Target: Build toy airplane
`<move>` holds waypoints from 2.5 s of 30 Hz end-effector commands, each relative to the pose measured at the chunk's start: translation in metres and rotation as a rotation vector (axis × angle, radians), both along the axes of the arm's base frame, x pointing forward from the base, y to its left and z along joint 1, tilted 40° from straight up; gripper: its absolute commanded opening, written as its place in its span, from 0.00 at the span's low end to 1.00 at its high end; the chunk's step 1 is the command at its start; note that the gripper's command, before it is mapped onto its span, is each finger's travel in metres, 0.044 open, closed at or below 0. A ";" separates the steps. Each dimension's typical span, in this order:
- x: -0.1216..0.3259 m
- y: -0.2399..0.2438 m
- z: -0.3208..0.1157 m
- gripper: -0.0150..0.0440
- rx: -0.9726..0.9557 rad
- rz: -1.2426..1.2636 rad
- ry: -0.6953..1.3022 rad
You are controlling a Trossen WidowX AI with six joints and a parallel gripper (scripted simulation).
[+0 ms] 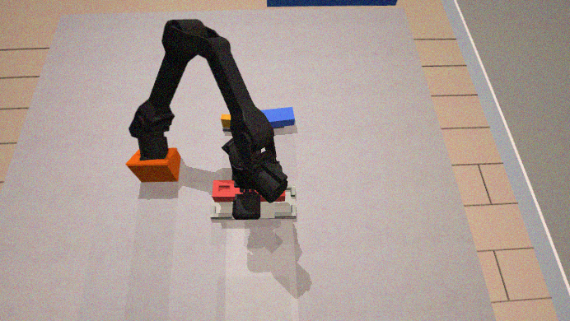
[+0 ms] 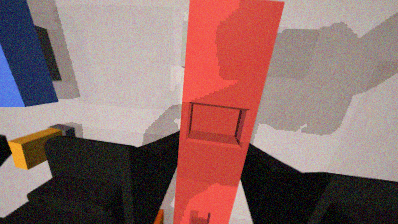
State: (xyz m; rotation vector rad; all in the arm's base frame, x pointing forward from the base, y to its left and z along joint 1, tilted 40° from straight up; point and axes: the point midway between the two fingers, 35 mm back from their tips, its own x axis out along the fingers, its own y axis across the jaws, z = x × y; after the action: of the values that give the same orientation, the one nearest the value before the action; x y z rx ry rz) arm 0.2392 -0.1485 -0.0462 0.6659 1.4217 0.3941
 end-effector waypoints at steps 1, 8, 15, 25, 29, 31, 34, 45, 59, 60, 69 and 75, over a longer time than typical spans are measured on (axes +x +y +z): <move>-0.002 0.000 -0.003 0.52 0.001 0.001 0.005; -0.002 0.000 -0.003 0.58 0.001 0.001 0.005; -0.002 0.000 -0.003 0.58 0.001 0.001 0.005; -0.002 0.000 -0.003 0.58 0.001 0.001 0.005; -0.001 0.002 -0.007 0.58 0.001 0.001 0.004; -0.001 0.004 -0.009 0.58 0.001 0.001 0.004; 0.000 0.007 -0.013 0.58 0.001 0.001 0.004; 0.002 0.018 -0.027 0.58 0.002 0.001 0.004; 0.003 0.023 -0.033 0.57 -0.005 0.005 0.000; 0.003 0.023 -0.033 0.56 -0.005 0.005 0.000; 0.003 0.023 -0.033 0.35 -0.005 0.005 0.000; 0.003 0.023 -0.033 0.62 -0.005 0.005 0.000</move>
State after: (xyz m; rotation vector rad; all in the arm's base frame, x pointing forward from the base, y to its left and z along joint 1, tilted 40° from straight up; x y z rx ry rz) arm 0.2419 -0.1250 -0.0796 0.6591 1.4249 0.3949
